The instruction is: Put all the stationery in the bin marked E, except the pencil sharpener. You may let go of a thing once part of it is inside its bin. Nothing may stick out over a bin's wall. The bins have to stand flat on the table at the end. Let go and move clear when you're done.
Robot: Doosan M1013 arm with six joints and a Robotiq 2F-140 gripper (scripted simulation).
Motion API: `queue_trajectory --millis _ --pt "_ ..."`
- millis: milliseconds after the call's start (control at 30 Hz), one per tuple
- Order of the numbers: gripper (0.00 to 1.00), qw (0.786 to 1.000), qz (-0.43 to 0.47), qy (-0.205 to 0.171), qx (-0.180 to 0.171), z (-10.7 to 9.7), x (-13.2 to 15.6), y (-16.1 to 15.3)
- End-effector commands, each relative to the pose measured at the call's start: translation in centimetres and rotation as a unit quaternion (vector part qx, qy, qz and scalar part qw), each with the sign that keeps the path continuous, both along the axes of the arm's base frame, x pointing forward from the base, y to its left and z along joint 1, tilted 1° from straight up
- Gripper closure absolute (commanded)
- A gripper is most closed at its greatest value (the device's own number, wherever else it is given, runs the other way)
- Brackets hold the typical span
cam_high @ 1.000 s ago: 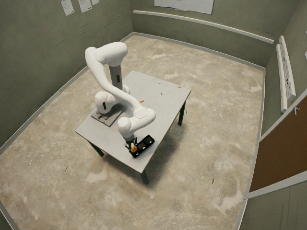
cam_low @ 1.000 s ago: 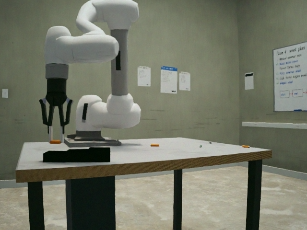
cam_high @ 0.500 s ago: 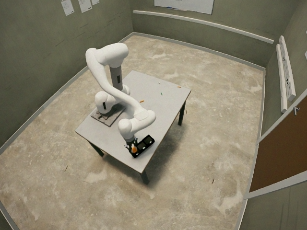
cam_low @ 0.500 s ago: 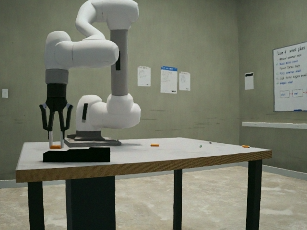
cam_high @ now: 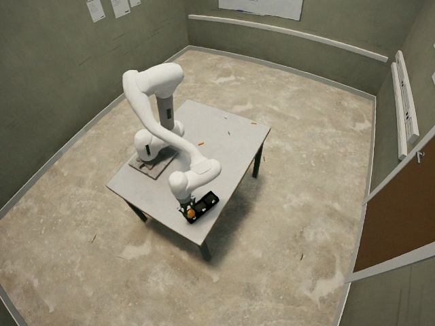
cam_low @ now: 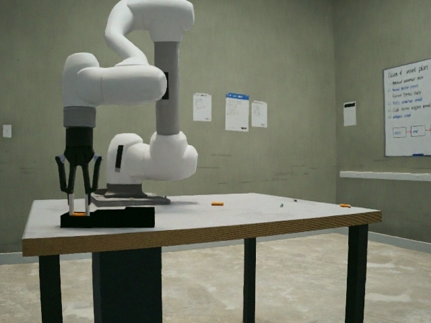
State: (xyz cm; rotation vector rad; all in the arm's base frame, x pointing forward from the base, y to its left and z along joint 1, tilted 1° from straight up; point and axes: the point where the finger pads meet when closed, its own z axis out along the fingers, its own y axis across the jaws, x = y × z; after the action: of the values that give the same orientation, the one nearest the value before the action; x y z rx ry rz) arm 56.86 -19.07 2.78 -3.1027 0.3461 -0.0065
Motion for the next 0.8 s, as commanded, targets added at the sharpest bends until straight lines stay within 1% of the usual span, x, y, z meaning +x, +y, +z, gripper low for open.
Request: queue_trajectory --millis 0,433,467,767 --pt "0.71 1.000 0.000 0.000 0.000 -0.48 0.01 0.02" --pt "0.71 1.000 0.000 0.000 0.000 -0.48 0.00 0.11" --pt "0.65 1.000 0.000 0.000 0.000 -0.48 0.00 0.11" --pt "0.65 1.000 0.000 0.000 0.000 -0.48 0.00 0.11"
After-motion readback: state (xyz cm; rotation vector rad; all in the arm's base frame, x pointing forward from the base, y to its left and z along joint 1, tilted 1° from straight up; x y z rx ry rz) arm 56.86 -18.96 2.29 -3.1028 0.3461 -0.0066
